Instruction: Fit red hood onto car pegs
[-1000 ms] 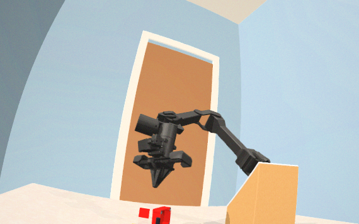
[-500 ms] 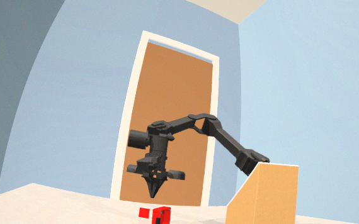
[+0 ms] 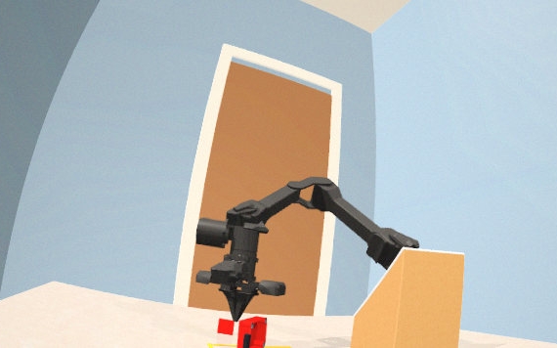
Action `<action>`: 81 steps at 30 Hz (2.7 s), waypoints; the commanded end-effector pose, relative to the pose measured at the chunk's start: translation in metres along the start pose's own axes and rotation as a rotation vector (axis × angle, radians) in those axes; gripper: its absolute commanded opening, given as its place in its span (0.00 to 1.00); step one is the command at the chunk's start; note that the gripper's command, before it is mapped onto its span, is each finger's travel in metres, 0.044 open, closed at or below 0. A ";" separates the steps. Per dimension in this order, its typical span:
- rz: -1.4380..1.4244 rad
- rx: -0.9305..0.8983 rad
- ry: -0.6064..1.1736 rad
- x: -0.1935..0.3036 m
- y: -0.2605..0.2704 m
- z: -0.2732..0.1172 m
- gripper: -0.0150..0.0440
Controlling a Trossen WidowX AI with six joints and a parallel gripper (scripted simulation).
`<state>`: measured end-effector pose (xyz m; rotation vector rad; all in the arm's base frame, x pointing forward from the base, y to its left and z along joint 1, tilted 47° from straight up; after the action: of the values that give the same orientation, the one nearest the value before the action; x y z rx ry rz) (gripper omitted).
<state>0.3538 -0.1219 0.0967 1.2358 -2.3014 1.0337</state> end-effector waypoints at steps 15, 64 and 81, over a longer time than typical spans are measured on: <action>-0.007 0.000 -0.004 -0.002 0.008 0.004 0.25; -0.007 -0.002 -0.005 -0.005 0.036 0.004 0.25; -0.008 -0.002 -0.005 -0.005 0.046 0.004 0.25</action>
<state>0.3226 -0.1060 0.0727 1.2509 -2.3011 1.0283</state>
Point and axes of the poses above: the point midway between the two fingers, 35 mm back from their tips, its own z axis out along the fingers, its own y axis across the jaws, x = y × z, the point moved 5 cm from there along -z, back along the fingers, and after that the axes turned 3 degrees about -z, right-handed, at the moved point
